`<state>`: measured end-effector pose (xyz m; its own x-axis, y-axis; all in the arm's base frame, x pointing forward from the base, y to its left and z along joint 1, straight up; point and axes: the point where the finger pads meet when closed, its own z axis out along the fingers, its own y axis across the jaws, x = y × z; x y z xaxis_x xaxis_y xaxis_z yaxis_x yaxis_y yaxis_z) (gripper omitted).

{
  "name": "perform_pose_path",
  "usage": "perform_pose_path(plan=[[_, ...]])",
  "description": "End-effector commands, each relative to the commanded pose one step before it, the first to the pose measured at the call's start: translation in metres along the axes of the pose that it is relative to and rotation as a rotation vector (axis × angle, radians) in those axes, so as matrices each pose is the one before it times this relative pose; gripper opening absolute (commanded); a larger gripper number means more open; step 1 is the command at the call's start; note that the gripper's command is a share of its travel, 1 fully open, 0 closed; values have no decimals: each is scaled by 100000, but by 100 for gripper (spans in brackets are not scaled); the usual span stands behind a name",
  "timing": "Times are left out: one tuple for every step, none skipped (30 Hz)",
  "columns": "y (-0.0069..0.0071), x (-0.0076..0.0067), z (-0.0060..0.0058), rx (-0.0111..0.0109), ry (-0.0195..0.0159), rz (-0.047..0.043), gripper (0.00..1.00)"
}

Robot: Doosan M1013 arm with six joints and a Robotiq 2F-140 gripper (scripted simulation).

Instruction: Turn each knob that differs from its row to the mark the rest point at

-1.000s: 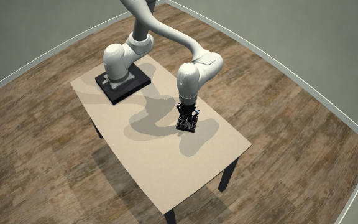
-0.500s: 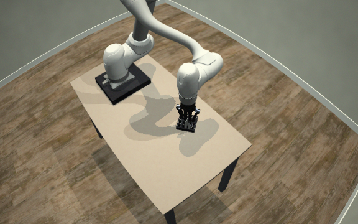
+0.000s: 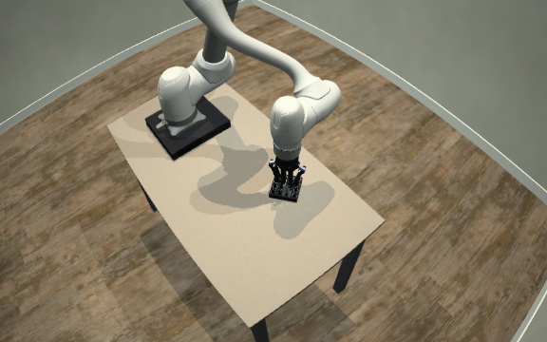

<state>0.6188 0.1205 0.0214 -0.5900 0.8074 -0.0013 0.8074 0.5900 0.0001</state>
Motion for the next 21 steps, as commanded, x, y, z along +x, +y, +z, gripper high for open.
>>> perform_pose_path(plan=[[0, 5, -9, -14, 15, -7, 5], [0, 0, 0, 0, 0, 0, 5], [0, 0, 0, 0, 0, 0, 5], [0, 0, 0, 0, 0, 0, 5], [0, 0, 0, 0, 0, 0, 5], [0, 0, 0, 0, 0, 0, 5], [0, 0, 0, 0, 0, 0, 5], [0, 0, 0, 0, 0, 0, 5], [0, 0, 0, 0, 0, 0, 5], [0, 0, 0, 0, 0, 0, 5], [0, 0, 0, 0, 0, 0, 12], [0, 0, 0, 0, 0, 0, 12], [0, 0, 0, 0, 0, 0, 12], [0, 0, 0, 0, 0, 0, 12], [0, 0, 0, 0, 0, 0, 12], [0, 0, 0, 0, 0, 0, 12], [0, 0, 0, 0, 0, 0, 12], [0, 0, 0, 0, 0, 0, 12], [0, 0, 0, 0, 0, 0, 12], [0, 0, 0, 0, 0, 0, 12], [0, 0, 0, 0, 0, 0, 12]])
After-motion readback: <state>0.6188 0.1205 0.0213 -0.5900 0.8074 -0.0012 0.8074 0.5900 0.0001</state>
